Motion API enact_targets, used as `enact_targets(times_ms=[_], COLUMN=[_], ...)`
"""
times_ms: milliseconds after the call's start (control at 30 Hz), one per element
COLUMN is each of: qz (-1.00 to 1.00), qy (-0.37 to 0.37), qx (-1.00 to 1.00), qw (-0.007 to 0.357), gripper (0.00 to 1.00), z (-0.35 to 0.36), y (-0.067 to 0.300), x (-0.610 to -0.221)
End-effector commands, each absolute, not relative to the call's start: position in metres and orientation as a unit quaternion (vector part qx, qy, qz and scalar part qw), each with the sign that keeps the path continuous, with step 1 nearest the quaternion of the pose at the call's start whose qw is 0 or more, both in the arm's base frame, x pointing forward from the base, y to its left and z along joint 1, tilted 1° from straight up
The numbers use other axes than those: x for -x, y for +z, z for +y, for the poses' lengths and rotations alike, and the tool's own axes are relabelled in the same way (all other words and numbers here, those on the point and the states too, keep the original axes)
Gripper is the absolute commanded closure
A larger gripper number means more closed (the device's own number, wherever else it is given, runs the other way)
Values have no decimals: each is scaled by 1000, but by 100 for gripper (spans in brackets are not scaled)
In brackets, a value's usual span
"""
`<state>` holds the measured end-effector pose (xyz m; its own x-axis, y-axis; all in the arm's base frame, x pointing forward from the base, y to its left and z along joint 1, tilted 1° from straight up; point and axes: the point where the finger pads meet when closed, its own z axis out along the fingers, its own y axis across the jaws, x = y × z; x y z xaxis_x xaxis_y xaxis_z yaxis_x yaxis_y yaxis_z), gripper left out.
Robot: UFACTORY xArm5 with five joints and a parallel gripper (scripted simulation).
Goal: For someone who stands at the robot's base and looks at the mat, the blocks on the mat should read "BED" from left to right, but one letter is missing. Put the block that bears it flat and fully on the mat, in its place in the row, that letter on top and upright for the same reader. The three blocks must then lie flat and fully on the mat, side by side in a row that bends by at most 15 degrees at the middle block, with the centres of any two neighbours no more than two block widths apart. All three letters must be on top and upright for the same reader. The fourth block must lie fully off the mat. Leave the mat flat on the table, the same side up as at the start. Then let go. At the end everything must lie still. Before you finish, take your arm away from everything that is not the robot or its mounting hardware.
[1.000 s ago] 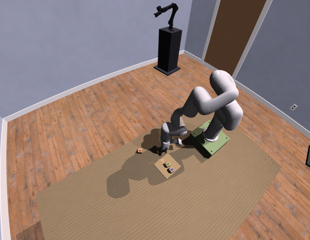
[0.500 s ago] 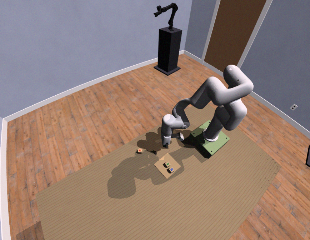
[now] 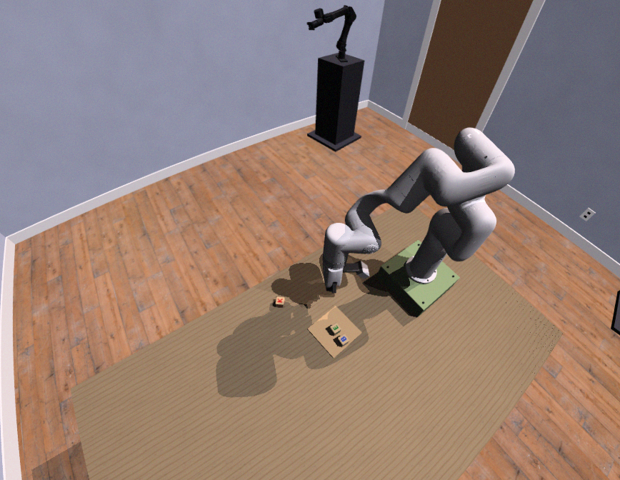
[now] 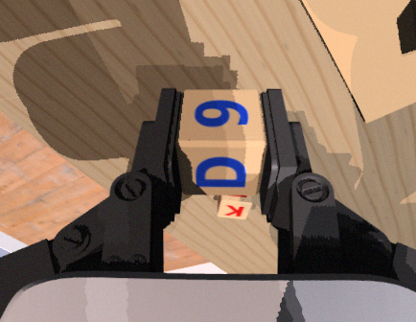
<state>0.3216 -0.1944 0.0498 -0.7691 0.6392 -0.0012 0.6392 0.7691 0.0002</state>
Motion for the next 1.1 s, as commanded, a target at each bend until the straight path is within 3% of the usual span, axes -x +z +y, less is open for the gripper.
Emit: enact_targets(times_ms=[0,1067], qz=[942,992], qy=[-1,-2], qx=[-337,129], qw=[3,3], gripper=[73,73], z=[-195,-169], y=[51,54], x=[-323,-355])
